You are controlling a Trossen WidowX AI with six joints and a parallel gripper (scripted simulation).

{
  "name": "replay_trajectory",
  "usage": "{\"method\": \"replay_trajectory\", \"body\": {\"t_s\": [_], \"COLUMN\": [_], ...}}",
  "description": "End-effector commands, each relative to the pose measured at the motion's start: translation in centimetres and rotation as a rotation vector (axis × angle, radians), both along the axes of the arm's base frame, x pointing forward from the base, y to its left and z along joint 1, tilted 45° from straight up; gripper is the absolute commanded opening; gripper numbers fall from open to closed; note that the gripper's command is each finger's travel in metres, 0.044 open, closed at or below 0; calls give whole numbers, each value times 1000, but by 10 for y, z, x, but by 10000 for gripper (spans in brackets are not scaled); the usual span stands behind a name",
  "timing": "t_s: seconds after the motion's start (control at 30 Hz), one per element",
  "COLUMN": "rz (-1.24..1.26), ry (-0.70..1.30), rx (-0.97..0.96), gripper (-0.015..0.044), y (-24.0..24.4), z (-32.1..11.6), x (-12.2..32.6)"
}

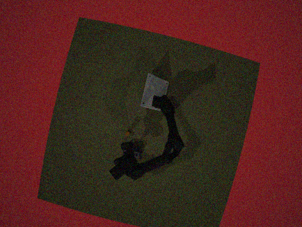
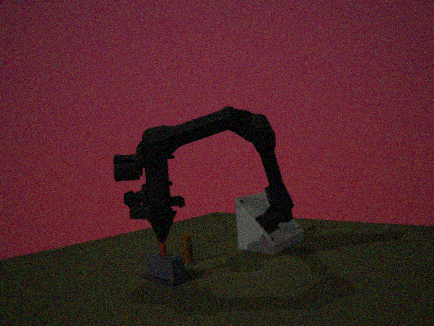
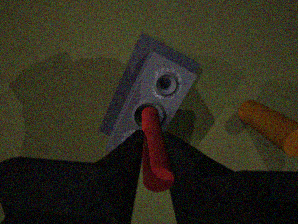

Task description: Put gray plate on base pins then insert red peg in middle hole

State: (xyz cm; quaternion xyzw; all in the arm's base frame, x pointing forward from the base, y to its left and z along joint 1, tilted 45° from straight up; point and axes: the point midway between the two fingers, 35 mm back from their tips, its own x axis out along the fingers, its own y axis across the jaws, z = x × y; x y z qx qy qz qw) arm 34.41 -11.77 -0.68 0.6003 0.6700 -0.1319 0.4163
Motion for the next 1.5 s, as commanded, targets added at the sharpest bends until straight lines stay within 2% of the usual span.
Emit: {"method": "replay_trajectory", "body": {"t_s": [0.0, 0.5, 0.7, 1.47], "rz": [1, 5, 5, -7], "ry": [-1, 0, 0, 2], "rx": [0, 0, 0, 4], "gripper": [0, 0, 150, 150], "y": [0, 2, 2, -5], "z": [0, -1, -1, 5], "x": [0, 1, 1, -2]}}
